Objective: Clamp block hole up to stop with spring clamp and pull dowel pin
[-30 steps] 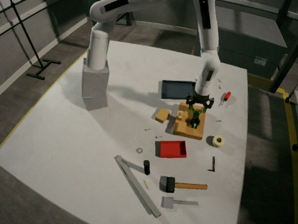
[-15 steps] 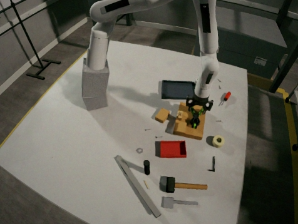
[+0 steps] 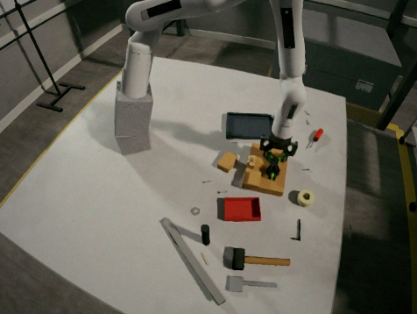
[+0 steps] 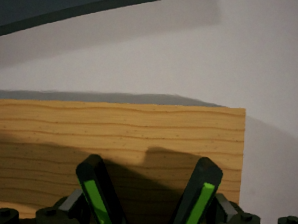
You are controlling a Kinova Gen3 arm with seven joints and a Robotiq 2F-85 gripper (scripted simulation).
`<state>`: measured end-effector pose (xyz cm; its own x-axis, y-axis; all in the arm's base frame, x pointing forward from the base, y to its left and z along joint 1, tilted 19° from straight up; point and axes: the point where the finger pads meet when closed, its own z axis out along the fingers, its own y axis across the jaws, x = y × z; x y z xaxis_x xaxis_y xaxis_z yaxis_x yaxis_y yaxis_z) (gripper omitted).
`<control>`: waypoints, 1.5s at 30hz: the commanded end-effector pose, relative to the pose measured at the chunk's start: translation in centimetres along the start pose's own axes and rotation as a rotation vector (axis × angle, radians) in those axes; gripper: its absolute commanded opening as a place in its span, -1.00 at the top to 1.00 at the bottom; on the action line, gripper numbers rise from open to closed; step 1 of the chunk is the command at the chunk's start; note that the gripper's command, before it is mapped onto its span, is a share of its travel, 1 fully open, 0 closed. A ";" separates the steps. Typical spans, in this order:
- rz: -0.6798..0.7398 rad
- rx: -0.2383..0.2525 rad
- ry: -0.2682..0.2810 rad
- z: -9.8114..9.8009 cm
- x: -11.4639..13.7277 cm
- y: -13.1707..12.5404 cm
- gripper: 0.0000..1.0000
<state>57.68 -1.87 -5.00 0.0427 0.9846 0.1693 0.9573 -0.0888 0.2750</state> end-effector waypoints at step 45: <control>0.000 -0.002 0.000 -0.1 0.0 0.1 -0.29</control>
<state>57.71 -1.88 -4.95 0.0426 0.9847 0.1692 0.9571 -0.0888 0.2757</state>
